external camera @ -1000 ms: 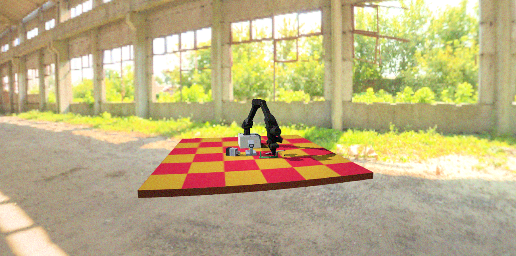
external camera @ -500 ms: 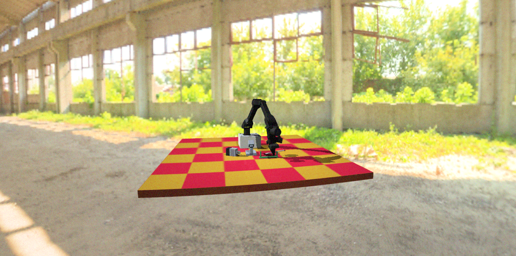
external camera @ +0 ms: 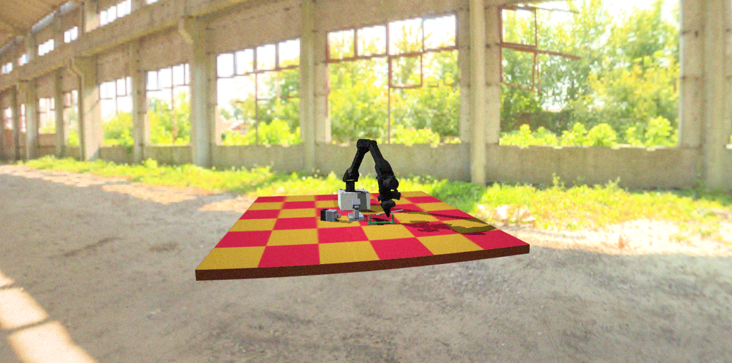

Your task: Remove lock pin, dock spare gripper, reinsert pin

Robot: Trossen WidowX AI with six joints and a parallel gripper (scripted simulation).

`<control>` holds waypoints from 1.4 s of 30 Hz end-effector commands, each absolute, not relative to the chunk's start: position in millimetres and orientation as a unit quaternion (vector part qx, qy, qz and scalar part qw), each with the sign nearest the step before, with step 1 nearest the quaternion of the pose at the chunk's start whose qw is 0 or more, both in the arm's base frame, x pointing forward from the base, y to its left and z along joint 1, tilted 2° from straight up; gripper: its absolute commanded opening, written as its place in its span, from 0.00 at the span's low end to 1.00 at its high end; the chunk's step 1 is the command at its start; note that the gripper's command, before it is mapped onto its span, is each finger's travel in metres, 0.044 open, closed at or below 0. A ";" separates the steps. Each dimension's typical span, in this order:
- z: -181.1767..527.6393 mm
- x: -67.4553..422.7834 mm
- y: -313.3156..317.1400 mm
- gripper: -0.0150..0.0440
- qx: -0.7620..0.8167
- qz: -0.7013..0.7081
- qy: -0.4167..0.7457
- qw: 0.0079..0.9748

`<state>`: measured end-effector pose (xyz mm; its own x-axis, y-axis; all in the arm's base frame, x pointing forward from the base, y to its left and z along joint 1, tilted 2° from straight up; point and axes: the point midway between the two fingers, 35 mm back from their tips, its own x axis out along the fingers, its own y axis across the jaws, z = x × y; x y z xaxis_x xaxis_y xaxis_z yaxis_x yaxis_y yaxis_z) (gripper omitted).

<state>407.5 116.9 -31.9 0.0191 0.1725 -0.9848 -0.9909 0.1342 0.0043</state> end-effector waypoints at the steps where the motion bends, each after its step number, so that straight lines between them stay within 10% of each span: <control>1: -23.5 407.8 116.7 0.25 -0.422 0.505 0.485 0.576; 42: -19.1 401.1 57.1 0.25 -0.427 0.503 0.483 0.576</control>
<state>403.4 57.4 -13.1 0.0318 0.1671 -0.9854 -0.9908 0.1353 -0.0090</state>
